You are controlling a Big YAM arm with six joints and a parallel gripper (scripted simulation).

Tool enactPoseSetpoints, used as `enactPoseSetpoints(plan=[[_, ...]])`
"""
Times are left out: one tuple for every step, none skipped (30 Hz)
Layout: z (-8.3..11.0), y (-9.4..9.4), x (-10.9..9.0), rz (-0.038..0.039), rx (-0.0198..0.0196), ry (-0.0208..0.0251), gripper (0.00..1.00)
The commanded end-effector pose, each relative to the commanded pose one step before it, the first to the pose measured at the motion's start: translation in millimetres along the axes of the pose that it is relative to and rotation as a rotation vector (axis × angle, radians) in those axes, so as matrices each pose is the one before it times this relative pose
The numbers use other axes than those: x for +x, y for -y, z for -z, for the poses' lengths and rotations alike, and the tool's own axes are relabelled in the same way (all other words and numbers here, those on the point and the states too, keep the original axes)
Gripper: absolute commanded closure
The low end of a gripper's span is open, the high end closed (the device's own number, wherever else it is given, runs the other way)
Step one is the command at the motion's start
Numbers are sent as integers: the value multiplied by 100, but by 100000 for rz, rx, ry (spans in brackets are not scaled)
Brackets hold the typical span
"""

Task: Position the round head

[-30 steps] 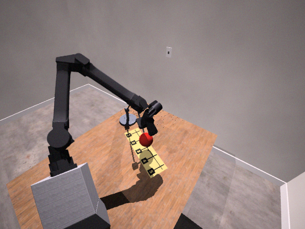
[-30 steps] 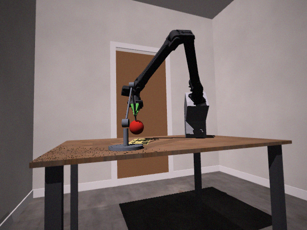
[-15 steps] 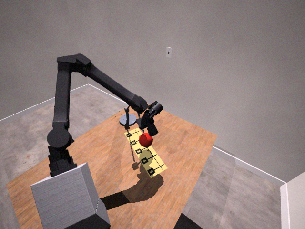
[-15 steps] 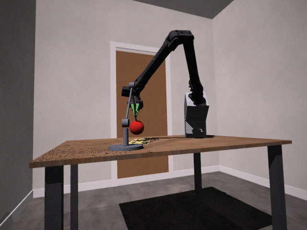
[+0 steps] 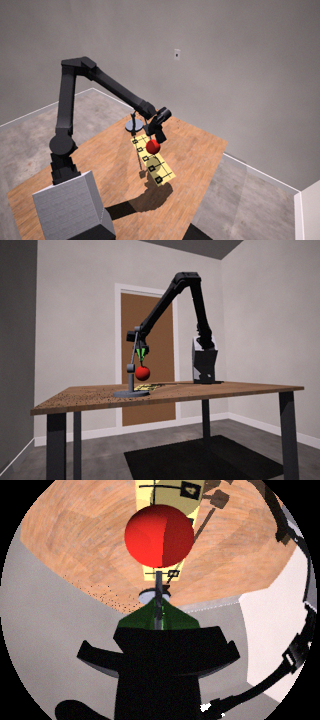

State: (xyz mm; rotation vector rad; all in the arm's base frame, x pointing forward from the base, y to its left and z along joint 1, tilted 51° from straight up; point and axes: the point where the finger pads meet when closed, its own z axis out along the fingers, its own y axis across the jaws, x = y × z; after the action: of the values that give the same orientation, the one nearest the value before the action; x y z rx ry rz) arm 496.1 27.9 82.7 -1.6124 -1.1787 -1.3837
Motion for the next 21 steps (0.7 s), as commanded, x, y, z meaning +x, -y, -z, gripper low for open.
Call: enactPoseSetpoints(plan=[[1850, -355, -2630, -1525, -3140, 2530, 100], [-20, -4, -21, 110, 125, -78, 100], [-20, -4, -21, 110, 125, -78, 100], [-20, -4, -21, 110, 125, -78, 100], [0, 0, 0, 0, 0, 0, 100], [0, 0, 0, 0, 0, 0, 100], [-12, -4, -25, 66, 76, -87, 100], [-12, -4, -25, 66, 76, -87, 100], [-12, -4, -25, 66, 76, -87, 100], [-12, -4, -25, 66, 76, -87, 100], [-12, -4, -25, 66, 76, -87, 100], [-12, -4, -25, 66, 76, -87, 100], [-12, -4, -25, 66, 76, -87, 100], [-12, -4, -25, 66, 76, -87, 100], [-12, -4, -25, 66, 76, -87, 100], [-12, -4, -25, 66, 76, -87, 100], [-12, -4, -25, 66, 76, -87, 100], [-12, -4, -25, 66, 76, -87, 100], [-12, -4, -25, 66, 76, -87, 100], [-12, -4, -25, 66, 76, -87, 100], [-12, -4, -25, 66, 76, -87, 100]])
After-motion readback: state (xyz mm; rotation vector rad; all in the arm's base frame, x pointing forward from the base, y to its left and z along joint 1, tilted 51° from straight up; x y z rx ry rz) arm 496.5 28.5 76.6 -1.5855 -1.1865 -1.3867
